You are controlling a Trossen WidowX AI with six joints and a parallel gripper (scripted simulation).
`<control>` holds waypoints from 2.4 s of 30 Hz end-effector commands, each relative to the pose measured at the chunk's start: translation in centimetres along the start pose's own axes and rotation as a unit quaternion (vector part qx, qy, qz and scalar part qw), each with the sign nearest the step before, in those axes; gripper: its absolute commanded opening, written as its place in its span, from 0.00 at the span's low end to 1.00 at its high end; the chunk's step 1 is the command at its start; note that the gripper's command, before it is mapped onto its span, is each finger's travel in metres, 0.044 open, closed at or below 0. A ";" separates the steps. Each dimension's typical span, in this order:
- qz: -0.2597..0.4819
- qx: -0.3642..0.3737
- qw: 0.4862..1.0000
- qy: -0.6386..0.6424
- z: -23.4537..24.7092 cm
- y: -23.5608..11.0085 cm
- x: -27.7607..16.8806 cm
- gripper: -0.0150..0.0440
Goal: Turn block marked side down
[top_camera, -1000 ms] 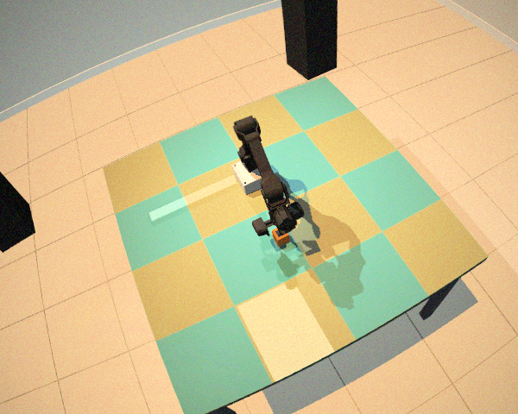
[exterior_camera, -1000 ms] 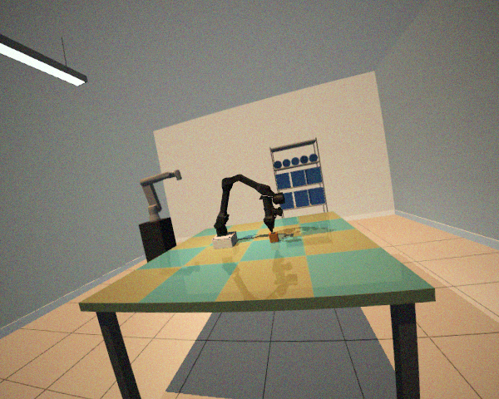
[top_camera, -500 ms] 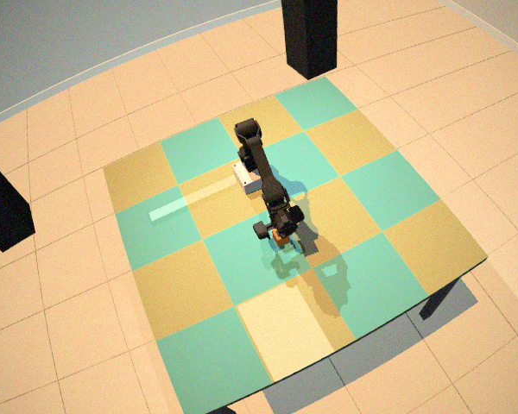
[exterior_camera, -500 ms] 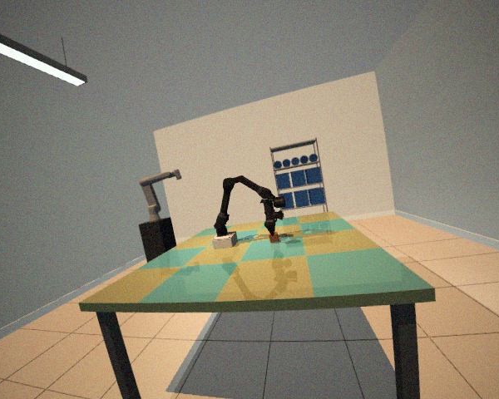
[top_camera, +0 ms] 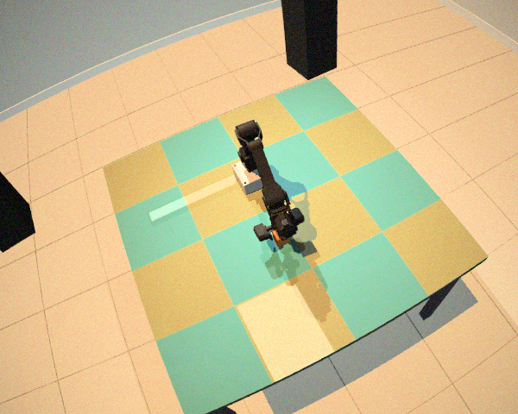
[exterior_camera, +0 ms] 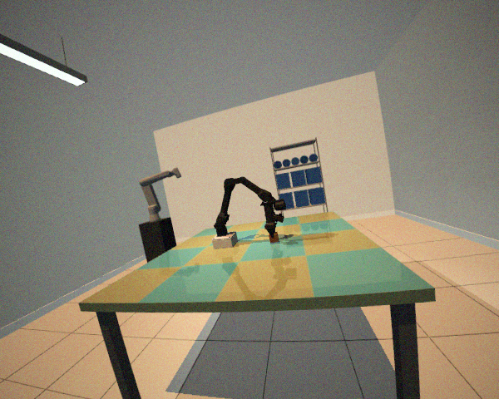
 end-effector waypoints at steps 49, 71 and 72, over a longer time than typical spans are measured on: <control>-0.126 -0.026 0.992 0.001 0.5 -1.7 -2.1 0.25; -0.253 -0.060 0.966 -0.001 1.2 -0.8 -4.8 0.25; -0.258 -0.061 0.964 -0.001 1.2 -0.5 -4.8 0.25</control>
Point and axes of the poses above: the point midway between the two fingers, 35 mm back from their tips, its own y axis out along the fingers, its own z axis across the jaws, x = y × z, the point moved 9 cm from there along -y, back along the fingers, and after that the axes turned 14 degrees about -y, right-handed, at the moved point
